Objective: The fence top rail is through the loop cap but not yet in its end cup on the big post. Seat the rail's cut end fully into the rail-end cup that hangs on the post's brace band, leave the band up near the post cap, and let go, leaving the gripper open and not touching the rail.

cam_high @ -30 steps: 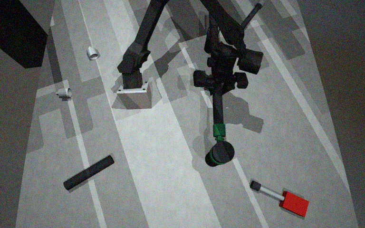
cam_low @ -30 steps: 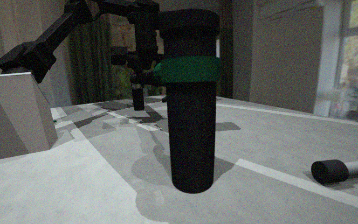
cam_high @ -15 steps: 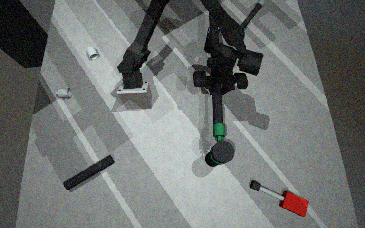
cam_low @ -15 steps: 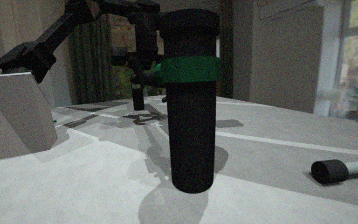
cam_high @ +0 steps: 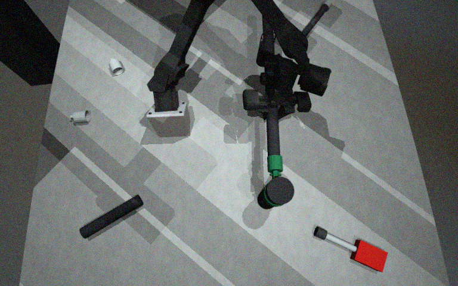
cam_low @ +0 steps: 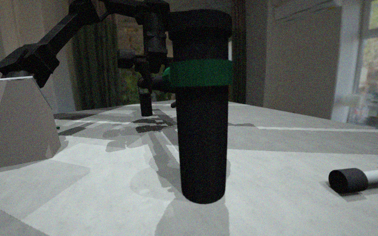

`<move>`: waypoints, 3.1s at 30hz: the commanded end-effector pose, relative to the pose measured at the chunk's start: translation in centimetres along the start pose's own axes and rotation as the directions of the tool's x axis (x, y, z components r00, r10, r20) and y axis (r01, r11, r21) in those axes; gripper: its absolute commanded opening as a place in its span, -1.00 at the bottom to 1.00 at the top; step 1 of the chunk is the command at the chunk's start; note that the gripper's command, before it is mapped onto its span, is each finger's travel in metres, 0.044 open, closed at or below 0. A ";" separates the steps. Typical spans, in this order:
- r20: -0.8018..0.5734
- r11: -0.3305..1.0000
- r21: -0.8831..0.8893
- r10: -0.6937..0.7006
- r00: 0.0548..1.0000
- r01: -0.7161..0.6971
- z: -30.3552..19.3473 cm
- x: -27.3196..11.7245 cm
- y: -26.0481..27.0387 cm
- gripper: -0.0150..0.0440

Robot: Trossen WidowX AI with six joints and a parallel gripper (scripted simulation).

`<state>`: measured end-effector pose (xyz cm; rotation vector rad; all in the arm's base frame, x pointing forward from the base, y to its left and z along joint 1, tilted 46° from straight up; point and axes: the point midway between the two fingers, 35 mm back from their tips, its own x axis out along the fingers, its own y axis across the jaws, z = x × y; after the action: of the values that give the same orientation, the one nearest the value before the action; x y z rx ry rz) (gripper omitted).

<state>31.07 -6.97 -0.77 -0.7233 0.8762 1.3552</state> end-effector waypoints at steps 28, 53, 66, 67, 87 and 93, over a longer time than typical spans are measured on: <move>-0.032 1.000 0.013 -0.011 0.999 0.011 -2.7 -0.9 0.0 -0.49; -0.032 1.000 0.012 -0.011 0.999 0.012 -4.1 -0.4 -0.1 -0.49; -0.018 1.000 0.000 0.004 1.000 -0.004 -3.4 0.1 0.0 -0.49; -0.018 1.000 0.000 0.004 1.000 -0.004 -3.4 0.1 0.0 -0.40; -0.016 1.000 0.000 0.005 1.000 -0.005 -0.5 -4.7 0.1 1.00; -0.019 1.000 -0.004 0.004 1.000 -0.004 -0.8 -6.4 0.1 1.00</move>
<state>30.87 -9.96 3.19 -0.7332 0.8896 1.3628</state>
